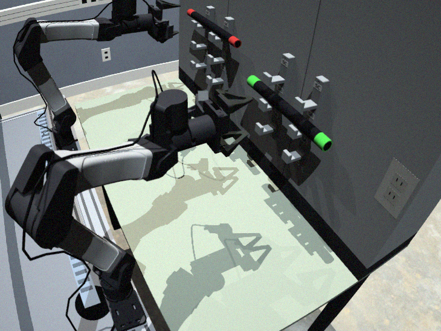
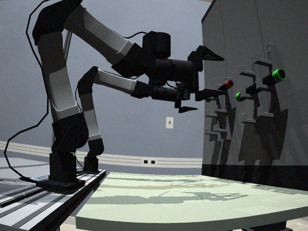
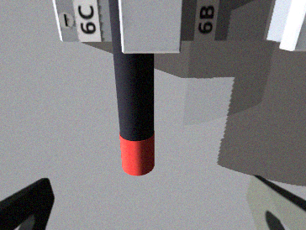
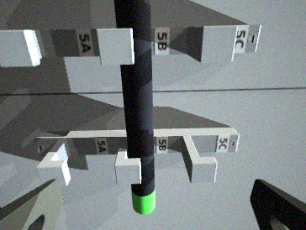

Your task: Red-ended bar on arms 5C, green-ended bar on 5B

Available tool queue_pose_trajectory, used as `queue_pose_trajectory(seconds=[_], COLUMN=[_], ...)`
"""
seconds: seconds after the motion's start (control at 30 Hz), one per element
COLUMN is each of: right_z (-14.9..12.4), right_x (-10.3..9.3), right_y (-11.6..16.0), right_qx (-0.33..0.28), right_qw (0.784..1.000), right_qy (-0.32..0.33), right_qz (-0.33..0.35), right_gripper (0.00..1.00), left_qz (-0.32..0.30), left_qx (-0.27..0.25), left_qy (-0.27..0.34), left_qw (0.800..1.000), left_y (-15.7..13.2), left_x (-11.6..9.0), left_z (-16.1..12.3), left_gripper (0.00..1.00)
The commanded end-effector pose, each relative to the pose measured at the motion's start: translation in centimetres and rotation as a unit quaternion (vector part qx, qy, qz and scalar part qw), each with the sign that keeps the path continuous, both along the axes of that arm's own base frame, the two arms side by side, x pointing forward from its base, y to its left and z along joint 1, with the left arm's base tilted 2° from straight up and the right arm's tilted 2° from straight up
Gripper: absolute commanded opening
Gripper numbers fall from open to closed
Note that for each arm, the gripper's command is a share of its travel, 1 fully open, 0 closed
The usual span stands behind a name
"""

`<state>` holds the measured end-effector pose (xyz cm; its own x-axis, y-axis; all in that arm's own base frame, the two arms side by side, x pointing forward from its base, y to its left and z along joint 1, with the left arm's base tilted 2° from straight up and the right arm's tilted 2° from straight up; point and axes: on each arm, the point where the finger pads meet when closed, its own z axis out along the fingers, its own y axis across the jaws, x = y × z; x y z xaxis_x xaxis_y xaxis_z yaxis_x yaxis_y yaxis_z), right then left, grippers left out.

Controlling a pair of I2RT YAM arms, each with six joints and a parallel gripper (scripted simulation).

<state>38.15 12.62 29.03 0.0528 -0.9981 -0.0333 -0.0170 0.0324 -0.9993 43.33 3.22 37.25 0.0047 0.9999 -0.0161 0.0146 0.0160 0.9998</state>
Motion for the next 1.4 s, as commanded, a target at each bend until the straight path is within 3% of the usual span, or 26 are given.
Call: queue_pose_trajectory(seconds=[0.0,1.37], right_z=[-1.1,-1.1], right_x=[0.0,0.0], right_y=[-0.1,-0.1], right_qx=[-0.009,-0.009], right_qw=[1.0,1.0], right_qy=[0.007,0.007], right_qz=[-0.005,-0.005], right_gripper=[1.0,1.0], left_qz=[-0.002,-0.002], left_qx=[-0.001,-0.001], left_qy=[-0.025,-0.025], left_qw=[1.0,1.0], left_y=[-0.1,-0.1], left_x=[0.3,5.3], left_z=[2.2,3.0], left_gripper=[1.0,1.0])
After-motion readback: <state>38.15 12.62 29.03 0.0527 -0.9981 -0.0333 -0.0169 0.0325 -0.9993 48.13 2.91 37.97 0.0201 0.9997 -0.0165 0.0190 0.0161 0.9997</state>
